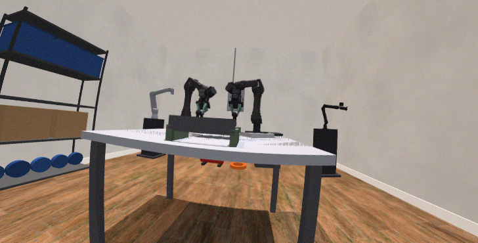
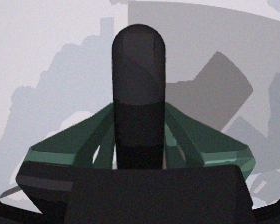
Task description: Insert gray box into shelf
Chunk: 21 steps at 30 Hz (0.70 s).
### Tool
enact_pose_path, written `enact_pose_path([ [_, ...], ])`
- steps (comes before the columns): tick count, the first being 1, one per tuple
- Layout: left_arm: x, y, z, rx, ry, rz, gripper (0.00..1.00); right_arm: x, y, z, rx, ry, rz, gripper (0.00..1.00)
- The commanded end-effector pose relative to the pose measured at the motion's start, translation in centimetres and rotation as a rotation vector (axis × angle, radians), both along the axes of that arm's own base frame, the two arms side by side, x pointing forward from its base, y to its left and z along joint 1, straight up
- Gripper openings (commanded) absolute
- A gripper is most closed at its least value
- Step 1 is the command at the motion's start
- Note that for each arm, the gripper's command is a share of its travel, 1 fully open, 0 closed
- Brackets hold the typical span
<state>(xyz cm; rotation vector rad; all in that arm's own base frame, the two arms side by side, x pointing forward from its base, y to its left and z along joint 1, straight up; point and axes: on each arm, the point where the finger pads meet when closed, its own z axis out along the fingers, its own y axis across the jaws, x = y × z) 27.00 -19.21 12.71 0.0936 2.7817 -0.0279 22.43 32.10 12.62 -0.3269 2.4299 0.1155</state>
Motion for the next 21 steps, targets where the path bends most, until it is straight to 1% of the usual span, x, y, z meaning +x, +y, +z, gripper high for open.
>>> enact_pose_path([
  [1, 2.2, -0.8, 3.8, -0.075, -0.133, -0.002, 0.14, 2.4, 0.5, 5.6, 0.083, -0.141, -0.038, 0.14],
  [3, 2.0, -0.6, 3.7, -0.068, -0.123, -0.005, 0.14, 1.9, 0.9, 5.3, 0.101, -0.115, -0.023, 0.14],
  [4, 2.1, -0.7, 3.7, -0.073, -0.129, -0.004, 0.14, 2.3, 0.7, 5.6, 0.094, -0.131, -0.033, 0.14],
  [9, 2.2, -0.8, 3.7, -0.073, -0.13, -0.004, 0.14, 2.3, 0.7, 5.6, 0.093, -0.133, -0.034, 0.14],
  [10, 2.1, -0.7, 2.6, -0.051, -0.105, -0.009, 0.14, 2.3, 0.7, 4.9, 0.077, -0.125, -0.027, 0.14],
  [11, 2.4, -0.8, 3.3, -0.063, -0.119, -0.006, 0.14, 2.5, 0.8, 5.6, 0.095, -0.133, -0.031, 0.14],
  [12, 2.6, -0.9, 1.9, -0.036, -0.089, -0.009, 0.14, 2.6, 0.8, 5.6, 0.095, -0.133, -0.031, 0.14],
  [16, 2.8, -0.5, 3.9, -0.06, -0.138, -0.004, 0.14, 2.8, 1.2, 5.3, 0.096, -0.13, -0.029, 0.14],
  [17, 2.9, -0.6, 3.4, -0.046, -0.125, -0.005, 0.14, 3.0, 1.3, 3.7, 0.058, -0.114, -0.03, 0.14],
  [18, 3.1, -0.7, 2.2, -0.022, -0.1, -0.008, 0.14, 3.0, 1.1, 4.2, 0.075, -0.12, -0.032, 0.14],
  [21, 3.1, -0.6, 3.8, -0.049, -0.134, -0.011, 0.14, 3.2, 1.3, 5.4, 0.1, -0.135, -0.031, 0.14],
])
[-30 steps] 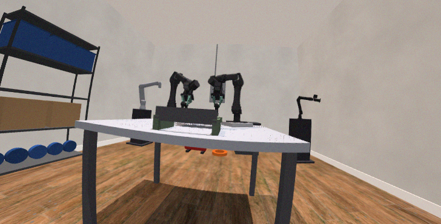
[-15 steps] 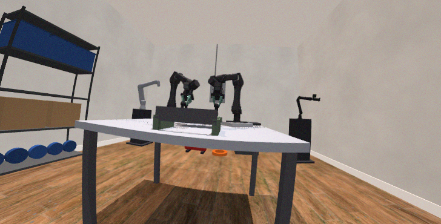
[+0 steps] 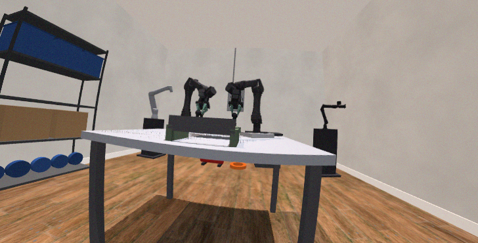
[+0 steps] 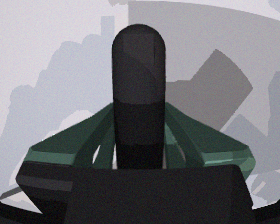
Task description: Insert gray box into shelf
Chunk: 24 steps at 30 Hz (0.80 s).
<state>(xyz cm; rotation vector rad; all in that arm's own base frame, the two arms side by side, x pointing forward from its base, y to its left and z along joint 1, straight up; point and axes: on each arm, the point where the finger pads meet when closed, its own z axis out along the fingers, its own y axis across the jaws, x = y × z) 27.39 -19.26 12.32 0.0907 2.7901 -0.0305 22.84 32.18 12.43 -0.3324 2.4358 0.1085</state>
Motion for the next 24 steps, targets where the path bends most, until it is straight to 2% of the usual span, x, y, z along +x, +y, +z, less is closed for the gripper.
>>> enact_pose_path([
  [1, 2.9, -0.5, 4.7, -0.054, -0.154, -0.01, 0.14, 2.9, 1.2, 6.0, 0.117, -0.146, -0.034, 0.14],
  [2, 3.1, -0.5, 2.8, -0.016, -0.111, -0.012, 0.14, 3.1, 1.2, 6.1, 0.12, -0.148, -0.035, 0.14],
  [5, 3.0, -0.5, 3.6, -0.036, -0.129, -0.008, 0.14, 3.0, 0.9, 5.7, 0.108, -0.141, -0.038, 0.14],
  [7, 3.5, -0.5, 2.5, -0.009, -0.106, -0.01, 0.14, 3.5, 1.4, 3.9, 0.069, -0.125, -0.032, 0.14],
  [11, 3.7, -0.6, 5.2, -0.056, -0.165, -0.01, 0.14, 3.8, 1.4, 6.1, 0.115, -0.15, -0.034, 0.14],
  [14, 4.3, -0.7, 2.8, -0.015, -0.113, -0.013, 0.14, 4.1, 1.3, 6.0, 0.112, -0.151, -0.036, 0.14],
  [15, 4.3, -0.7, 3.5, -0.03, -0.13, -0.012, 0.14, 4.3, 1.5, 3.9, 0.065, -0.128, -0.033, 0.14],
  [18, 4.5, -0.6, 4.8, -0.051, -0.156, -0.011, 0.14, 4.5, 1.4, 5.6, 0.105, -0.145, -0.034, 0.14],
  [19, 4.9, -0.8, 3.2, -0.022, -0.116, -0.013, 0.14, 4.6, 1.5, 6.0, 0.11, -0.149, -0.036, 0.14],
  [22, 4.6, -0.6, 4.0, -0.037, -0.138, -0.007, 0.14, 4.6, 1.3, 6.0, 0.112, -0.15, -0.042, 0.14],
  [23, 4.9, -0.6, 3.3, -0.026, -0.123, -0.01, 0.14, 4.9, 1.6, 4.2, 0.07, -0.129, -0.034, 0.14],
  [24, 5.2, -0.6, 2.8, -0.016, -0.111, -0.009, 0.14, 5.1, 1.7, 3.9, 0.064, -0.125, -0.034, 0.14],
])
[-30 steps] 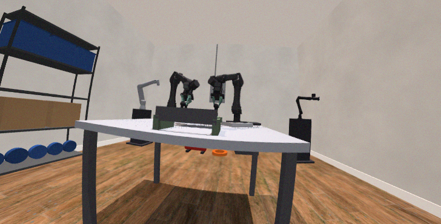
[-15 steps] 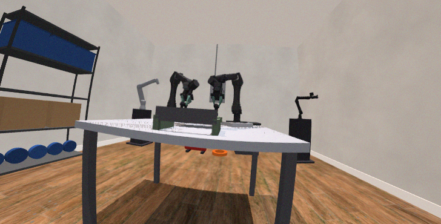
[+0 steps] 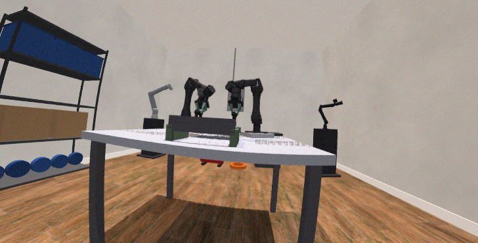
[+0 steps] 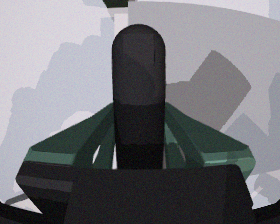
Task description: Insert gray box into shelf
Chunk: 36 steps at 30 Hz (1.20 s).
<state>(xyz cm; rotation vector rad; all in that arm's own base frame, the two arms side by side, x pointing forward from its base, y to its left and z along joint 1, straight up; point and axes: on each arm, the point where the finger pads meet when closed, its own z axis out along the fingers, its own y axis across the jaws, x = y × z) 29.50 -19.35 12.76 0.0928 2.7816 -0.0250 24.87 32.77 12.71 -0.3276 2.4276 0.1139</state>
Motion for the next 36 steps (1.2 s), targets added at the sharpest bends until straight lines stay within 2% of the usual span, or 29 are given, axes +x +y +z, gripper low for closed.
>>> enact_pose_path([
  [1, 3.2, -0.6, 3.0, -0.033, -0.117, -0.012, 0.14, 3.2, 1.2, 4.4, 0.078, -0.126, -0.032, 0.14],
  [5, 3.2, -0.5, 5.0, -0.065, -0.159, -0.005, 0.14, 3.4, 0.9, 6.3, 0.11, -0.151, -0.04, 0.14],
  [8, 3.5, -0.6, 4.1, -0.054, -0.142, -0.01, 0.14, 3.6, 0.8, 6.1, 0.105, -0.149, -0.041, 0.14],
  [9, 3.8, -0.8, 2.1, -0.022, -0.098, -0.012, 0.14, 3.7, 0.8, 6.1, 0.105, -0.149, -0.04, 0.14],
  [13, 4.0, -0.6, 4.9, -0.065, -0.16, -0.003, 0.14, 4.0, 1.0, 6.4, 0.112, -0.151, -0.043, 0.14],
  [15, 4.0, -0.6, 4.9, -0.065, -0.16, -0.003, 0.14, 4.0, 1.0, 6.4, 0.112, -0.151, -0.043, 0.14],
  [16, 4.0, -0.5, 3.4, -0.036, -0.125, -0.008, 0.14, 4.2, 1.3, 3.7, 0.061, -0.119, -0.038, 0.14],
  [17, 4.3, -0.6, 1.9, -0.012, -0.092, -0.008, 0.14, 4.3, 1.4, 3.7, 0.066, -0.118, -0.039, 0.14],
  [22, 4.5, -0.6, 5.1, -0.066, -0.16, -0.006, 0.14, 4.6, 1.2, 6.3, 0.108, -0.149, -0.041, 0.14],
  [24, 4.7, -0.6, 4.9, -0.064, -0.158, -0.008, 0.14, 4.9, 1.0, 6.1, 0.103, -0.15, -0.043, 0.14],
  [25, 5.0, -0.8, 2.5, -0.027, -0.105, -0.012, 0.14, 4.9, 1.0, 6.2, 0.104, -0.151, -0.042, 0.14],
  [27, 5.2, -0.8, 3.6, -0.047, -0.133, -0.011, 0.14, 5.2, 1.2, 5.8, 0.096, -0.147, -0.04, 0.14],
  [28, 5.3, -0.7, 3.9, -0.047, -0.139, -0.009, 0.14, 5.5, 1.6, 3.6, 0.051, -0.122, -0.037, 0.14],
  [30, 5.4, -0.6, 4.4, -0.054, -0.148, -0.005, 0.14, 5.5, 1.3, 5.2, 0.087, -0.14, -0.043, 0.14],
  [32, 5.4, -0.6, 4.4, -0.054, -0.148, -0.005, 0.14, 5.5, 1.3, 5.2, 0.087, -0.14, -0.043, 0.14],
  [33, 5.7, -0.8, 2.7, -0.029, -0.107, -0.012, 0.14, 5.7, 1.3, 5.6, 0.09, -0.144, -0.043, 0.14],
  [34, 6.0, -0.9, 2.6, -0.029, -0.107, -0.012, 0.14, 6.0, 1.2, 6.1, 0.099, -0.149, -0.047, 0.14],
  [36, 5.9, -0.7, 4.3, -0.053, -0.149, -0.006, 0.14, 6.1, 1.6, 4.7, 0.074, -0.134, -0.043, 0.14],
])
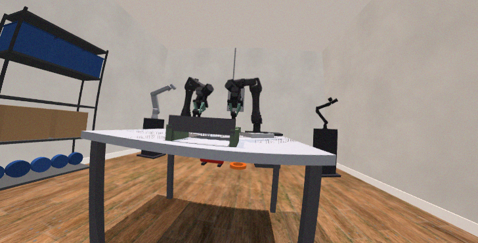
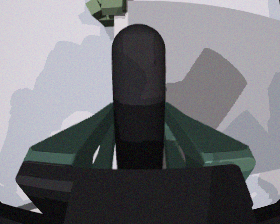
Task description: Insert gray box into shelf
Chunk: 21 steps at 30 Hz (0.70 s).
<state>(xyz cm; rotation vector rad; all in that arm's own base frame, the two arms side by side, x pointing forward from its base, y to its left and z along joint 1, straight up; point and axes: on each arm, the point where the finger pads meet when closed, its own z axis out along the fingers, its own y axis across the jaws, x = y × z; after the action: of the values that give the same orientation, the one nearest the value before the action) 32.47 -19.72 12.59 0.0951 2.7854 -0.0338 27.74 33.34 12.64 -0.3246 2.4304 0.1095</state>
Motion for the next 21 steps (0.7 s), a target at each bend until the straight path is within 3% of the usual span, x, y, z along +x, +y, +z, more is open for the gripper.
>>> enact_pose_path([
  [1, 3.1, -0.1, 4.8, -0.047, -0.159, 0.001, 0.14, 3.2, 1.0, 5.0, 0.084, -0.139, -0.038, 0.14],
  [3, 3.0, -0.1, 5.2, -0.053, -0.163, -0.004, 0.14, 3.3, 0.9, 5.8, 0.099, -0.15, -0.041, 0.14],
  [4, 3.4, -0.4, 2.7, -0.019, -0.11, -0.006, 0.14, 3.5, 0.8, 6.0, 0.099, -0.152, -0.044, 0.14],
  [5, 3.5, -0.4, 3.3, -0.029, -0.124, -0.006, 0.14, 3.8, 1.1, 3.5, 0.049, -0.123, -0.042, 0.14],
  [8, 3.7, -0.3, 4.2, -0.044, -0.143, -0.006, 0.14, 3.9, 1.0, 5.8, 0.096, -0.149, -0.037, 0.14],
  [13, 4.1, -0.3, 4.2, -0.042, -0.143, -0.001, 0.14, 4.2, 1.0, 6.3, 0.105, -0.155, -0.044, 0.14],
  [14, 4.5, -0.5, 2.8, -0.022, -0.113, -0.006, 0.14, 4.6, 1.3, 3.9, 0.057, -0.126, -0.036, 0.14],
  [15, 4.7, -0.4, 2.7, -0.023, -0.114, -0.005, 0.14, 4.8, 1.5, 3.9, 0.06, -0.126, -0.036, 0.14],
  [18, 4.8, -0.3, 4.9, -0.053, -0.158, -0.005, 0.14, 4.9, 1.2, 5.9, 0.098, -0.149, -0.038, 0.14],
  [21, 5.0, -0.3, 4.6, -0.046, -0.146, -0.002, 0.14, 5.1, 1.1, 6.4, 0.102, -0.151, -0.04, 0.14],
])
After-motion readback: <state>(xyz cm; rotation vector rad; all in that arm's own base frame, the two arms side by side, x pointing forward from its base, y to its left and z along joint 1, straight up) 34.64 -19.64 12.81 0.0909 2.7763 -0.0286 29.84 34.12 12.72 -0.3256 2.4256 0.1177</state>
